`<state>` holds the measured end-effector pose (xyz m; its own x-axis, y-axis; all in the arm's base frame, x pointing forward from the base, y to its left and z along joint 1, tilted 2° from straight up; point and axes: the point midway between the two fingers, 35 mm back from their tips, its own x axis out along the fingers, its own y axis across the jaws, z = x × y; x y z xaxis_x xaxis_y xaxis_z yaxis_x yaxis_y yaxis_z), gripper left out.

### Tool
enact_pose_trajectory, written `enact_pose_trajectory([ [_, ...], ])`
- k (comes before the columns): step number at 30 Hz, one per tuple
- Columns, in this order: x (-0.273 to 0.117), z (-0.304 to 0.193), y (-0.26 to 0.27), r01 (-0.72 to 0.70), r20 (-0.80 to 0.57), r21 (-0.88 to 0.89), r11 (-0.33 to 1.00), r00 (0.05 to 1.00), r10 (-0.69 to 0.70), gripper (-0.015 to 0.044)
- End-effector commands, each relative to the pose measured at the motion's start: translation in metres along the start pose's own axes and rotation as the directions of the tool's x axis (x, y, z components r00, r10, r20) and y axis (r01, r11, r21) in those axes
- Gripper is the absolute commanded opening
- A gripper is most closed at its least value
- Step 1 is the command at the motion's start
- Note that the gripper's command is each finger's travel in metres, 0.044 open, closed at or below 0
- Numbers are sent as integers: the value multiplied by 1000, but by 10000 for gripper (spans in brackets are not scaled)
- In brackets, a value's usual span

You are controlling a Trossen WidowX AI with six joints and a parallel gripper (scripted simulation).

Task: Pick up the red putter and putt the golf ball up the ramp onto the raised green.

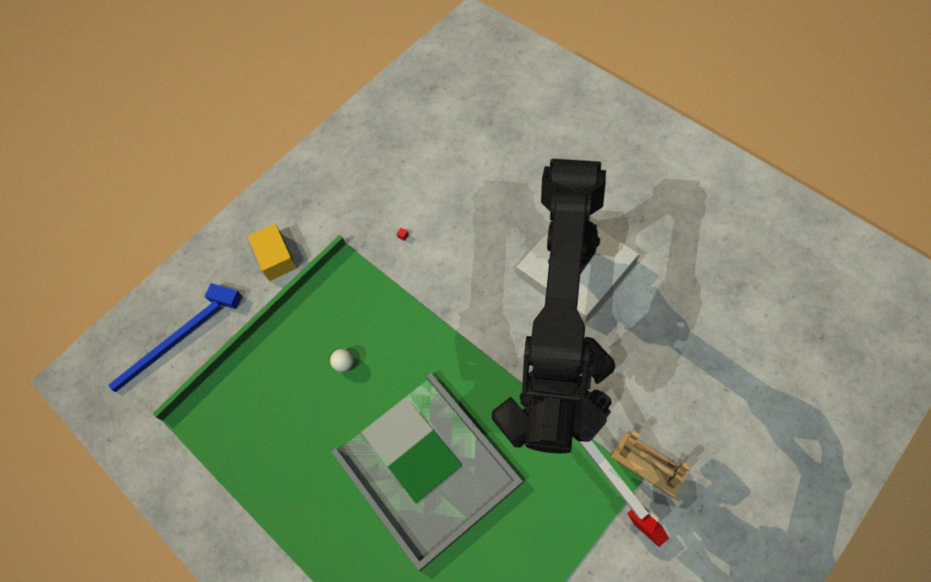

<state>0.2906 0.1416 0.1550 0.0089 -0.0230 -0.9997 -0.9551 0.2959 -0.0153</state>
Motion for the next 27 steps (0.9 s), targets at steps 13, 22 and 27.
enact_pose_trajectory([
  [13, -2, -73, -42, 15, 7, 286, 958, 1000, -18, 0],
  [22, -2, -117, -55, 30, -2, 413, 910, 999, -32, 0],
  [27, -1, -141, -60, 34, -2, 466, 884, 999, -38, 0],
])
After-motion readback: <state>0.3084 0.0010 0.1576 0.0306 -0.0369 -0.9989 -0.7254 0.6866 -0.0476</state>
